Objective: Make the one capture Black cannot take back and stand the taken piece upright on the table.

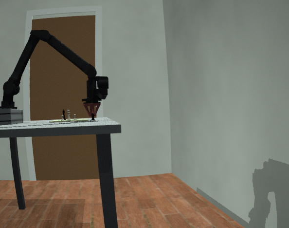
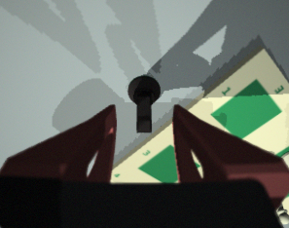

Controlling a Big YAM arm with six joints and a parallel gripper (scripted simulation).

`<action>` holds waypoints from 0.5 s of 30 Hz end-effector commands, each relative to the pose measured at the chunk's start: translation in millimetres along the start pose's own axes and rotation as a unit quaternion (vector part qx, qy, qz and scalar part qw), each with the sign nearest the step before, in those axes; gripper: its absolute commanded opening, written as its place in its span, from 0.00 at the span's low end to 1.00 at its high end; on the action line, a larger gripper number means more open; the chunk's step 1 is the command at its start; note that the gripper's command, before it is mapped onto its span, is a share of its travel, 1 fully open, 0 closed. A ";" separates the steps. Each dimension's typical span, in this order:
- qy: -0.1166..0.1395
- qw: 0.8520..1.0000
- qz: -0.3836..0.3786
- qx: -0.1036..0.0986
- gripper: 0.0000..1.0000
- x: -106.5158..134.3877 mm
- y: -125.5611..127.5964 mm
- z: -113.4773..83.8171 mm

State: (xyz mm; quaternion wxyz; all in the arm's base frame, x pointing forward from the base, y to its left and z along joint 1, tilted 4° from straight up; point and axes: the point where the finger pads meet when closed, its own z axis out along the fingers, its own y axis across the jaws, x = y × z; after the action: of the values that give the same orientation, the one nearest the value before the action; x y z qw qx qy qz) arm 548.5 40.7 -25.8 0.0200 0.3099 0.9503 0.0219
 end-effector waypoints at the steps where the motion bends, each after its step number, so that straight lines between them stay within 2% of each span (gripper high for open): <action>1: -0.036 0.999 -0.002 -0.027 0.36 -21.8 21.0 -55.8; 11: -0.038 0.999 -0.002 -0.027 0.36 -22.8 15.6 -110.1; 13: -0.038 0.999 -0.002 -0.027 0.36 -22.8 15.6 -110.1; 14: -0.020 1.000 -0.001 -0.013 0.36 -19.6 11.7 -89.5; 15: -0.011 1.000 -0.001 -0.005 0.36 -11.9 4.8 -83.5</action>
State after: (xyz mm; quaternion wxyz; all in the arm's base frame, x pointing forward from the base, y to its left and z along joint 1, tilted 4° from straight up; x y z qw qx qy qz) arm 553.4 41.0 55.4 0.0371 0.3095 0.9497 0.0286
